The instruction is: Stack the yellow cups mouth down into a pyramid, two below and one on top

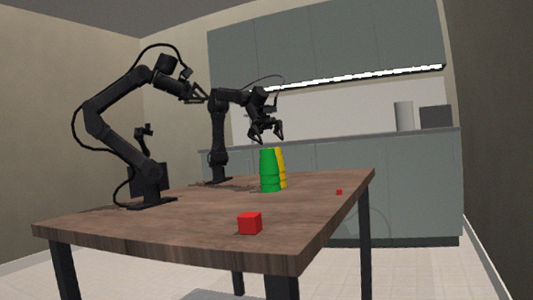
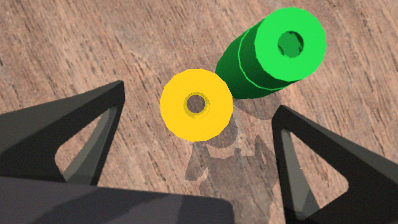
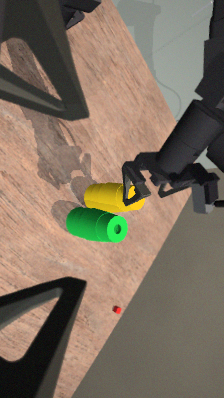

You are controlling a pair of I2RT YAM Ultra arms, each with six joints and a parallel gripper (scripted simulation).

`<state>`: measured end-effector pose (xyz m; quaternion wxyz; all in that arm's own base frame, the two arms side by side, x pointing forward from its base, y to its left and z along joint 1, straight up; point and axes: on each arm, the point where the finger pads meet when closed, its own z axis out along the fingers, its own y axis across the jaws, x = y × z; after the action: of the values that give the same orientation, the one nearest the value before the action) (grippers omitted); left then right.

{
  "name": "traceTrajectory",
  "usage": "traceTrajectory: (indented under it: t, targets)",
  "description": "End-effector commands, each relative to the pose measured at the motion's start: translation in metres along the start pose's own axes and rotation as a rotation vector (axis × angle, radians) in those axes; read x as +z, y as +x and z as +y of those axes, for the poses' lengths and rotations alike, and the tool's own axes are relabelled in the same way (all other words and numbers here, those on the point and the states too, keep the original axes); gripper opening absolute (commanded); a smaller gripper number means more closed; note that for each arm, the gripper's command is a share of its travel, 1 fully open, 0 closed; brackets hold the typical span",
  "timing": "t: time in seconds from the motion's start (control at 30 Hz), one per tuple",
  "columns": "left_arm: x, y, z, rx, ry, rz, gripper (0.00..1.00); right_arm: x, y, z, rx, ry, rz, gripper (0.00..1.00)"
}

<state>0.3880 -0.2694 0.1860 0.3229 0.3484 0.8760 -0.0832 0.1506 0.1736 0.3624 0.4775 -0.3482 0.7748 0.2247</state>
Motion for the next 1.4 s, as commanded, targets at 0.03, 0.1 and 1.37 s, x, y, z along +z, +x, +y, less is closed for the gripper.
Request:
traceTrajectory:
  t: [0.03,0.1,1.37]
  targets:
    - [-0.020,-0.023,0.003,0.032,-0.022,-0.091,1.00,-0.004,0.003,0.002,0.001,-0.008,-0.009,1.00]
    - [-0.020,-0.023,0.003,0.032,-0.022,-0.091,1.00,-0.004,0.003,0.002,0.001,-0.008,-0.009,1.00]
    - [-0.001,0.005,0.003,-0.210,-0.048,0.146,0.81,-0.004,0.000,0.001,0.004,-0.002,-0.011,1.00]
